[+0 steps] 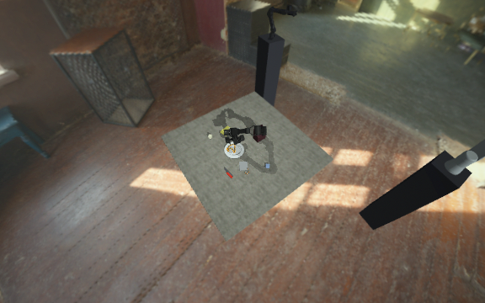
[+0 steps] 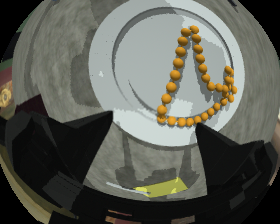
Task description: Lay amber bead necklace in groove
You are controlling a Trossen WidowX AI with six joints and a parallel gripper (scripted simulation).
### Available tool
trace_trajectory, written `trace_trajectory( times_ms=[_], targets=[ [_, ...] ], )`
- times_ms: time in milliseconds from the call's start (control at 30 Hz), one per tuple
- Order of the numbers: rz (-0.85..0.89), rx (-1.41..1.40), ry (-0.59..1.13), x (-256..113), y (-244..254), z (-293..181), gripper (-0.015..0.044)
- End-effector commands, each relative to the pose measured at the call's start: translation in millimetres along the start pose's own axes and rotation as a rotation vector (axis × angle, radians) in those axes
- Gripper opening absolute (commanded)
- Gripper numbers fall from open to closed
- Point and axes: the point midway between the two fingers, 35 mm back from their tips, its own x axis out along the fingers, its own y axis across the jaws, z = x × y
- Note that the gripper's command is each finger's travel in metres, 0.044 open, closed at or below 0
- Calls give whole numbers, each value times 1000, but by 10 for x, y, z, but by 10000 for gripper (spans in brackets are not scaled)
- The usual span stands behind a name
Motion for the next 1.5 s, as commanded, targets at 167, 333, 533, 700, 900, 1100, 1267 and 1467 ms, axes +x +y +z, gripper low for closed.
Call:
trace_trajectory(
  times_ms=[167,333,533,700,900,1100,1267,1467],
  targets=[
    [0,-5,3,-6,0,-2,440],
    [0,-5,3,-6,0,-2,440],
    [0,22,4,-282,-38,92,282],
    [0,26,4,-311,-41,107,151],
    [-5,21,1,-259,-51,107,120],
    [-4,22,2,-191,-52,107,120],
    [-3,23,2,-108,-51,108,120],
    [-1,25,2,-10,-46,108,120]
  ],
)
